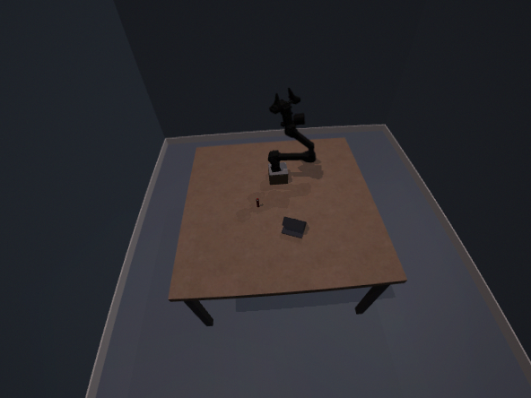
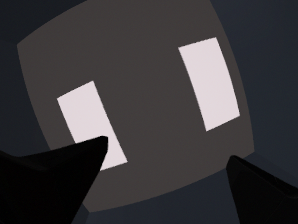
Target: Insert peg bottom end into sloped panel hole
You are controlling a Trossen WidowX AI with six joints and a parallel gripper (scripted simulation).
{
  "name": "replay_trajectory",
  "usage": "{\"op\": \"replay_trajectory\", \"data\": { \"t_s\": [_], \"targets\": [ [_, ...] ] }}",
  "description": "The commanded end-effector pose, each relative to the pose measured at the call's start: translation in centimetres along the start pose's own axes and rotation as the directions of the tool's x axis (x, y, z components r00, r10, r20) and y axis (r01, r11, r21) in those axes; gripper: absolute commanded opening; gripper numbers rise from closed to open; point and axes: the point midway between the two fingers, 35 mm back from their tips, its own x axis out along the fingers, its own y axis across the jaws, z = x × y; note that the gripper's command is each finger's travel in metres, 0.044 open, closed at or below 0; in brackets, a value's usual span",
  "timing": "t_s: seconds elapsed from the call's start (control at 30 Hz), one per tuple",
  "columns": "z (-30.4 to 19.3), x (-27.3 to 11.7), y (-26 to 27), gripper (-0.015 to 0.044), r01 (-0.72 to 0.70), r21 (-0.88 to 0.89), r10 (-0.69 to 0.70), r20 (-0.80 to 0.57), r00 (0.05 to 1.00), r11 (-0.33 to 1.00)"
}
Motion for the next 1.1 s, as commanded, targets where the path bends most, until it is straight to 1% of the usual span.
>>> {"op": "replay_trajectory", "data": {
  "t_s": [0.0,0.03,0.3,0.53,0.8,1.07],
  "targets": [
    [0.1,0.0,-0.1,0.0426,0.002,-0.003,-0.002,0.001,1.0,1.0],
    [0.2,0.1,-0.2,0.044,0.008,-0.012,-0.008,0.006,1.0,1.0],
    [2.5,1.0,-2.9,0.044,0.114,-0.153,-0.105,0.066,0.992,0.982],
    [4.3,1.5,-5.6,0.044,0.22,-0.27,-0.196,0.112,0.974,0.938],
    [6.1,1.7,-8.8,0.044,0.34,-0.399,-0.303,0.154,0.94,0.852],
    [7.5,1.6,-12.1,0.044,0.443,-0.52,-0.41,0.184,0.893,0.731]
  ]
}}
